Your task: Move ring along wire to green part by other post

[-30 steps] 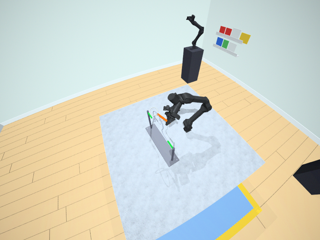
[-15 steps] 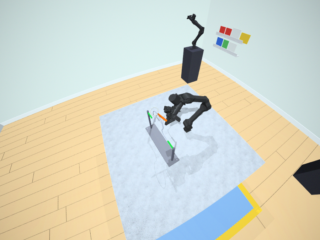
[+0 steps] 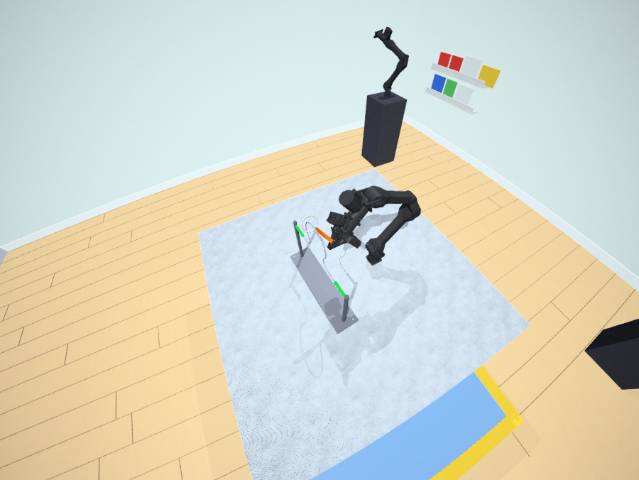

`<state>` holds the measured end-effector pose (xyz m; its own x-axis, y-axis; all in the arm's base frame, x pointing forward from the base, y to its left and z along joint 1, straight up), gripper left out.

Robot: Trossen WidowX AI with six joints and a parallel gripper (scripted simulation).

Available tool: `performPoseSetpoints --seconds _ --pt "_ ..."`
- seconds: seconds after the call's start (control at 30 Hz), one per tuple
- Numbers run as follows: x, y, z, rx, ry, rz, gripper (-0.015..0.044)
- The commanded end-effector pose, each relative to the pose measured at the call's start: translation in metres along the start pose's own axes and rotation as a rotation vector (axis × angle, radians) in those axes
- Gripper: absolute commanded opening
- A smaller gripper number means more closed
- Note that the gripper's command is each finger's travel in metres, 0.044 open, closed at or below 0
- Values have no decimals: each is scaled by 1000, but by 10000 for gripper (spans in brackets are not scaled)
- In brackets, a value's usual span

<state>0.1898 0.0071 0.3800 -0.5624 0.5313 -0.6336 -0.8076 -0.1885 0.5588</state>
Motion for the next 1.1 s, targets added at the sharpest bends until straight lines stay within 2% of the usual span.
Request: performPoseSetpoints --seconds 0.0,1.07 --pt "1 0 0 37 59 -20 -150" --pt "4 -2 -3 266 420 -139 -150"
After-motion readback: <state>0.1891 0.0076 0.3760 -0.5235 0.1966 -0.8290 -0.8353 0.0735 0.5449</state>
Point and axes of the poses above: the point midway between the two fingers, 35 mm back from their tips, its own y axis back along the fingers, its own z axis across the jaws, x = y × z, the point moved 7 cm from there along y, back along the fingers, and after that the axes turned 15 degrees about -y, right-handed, at the moved point
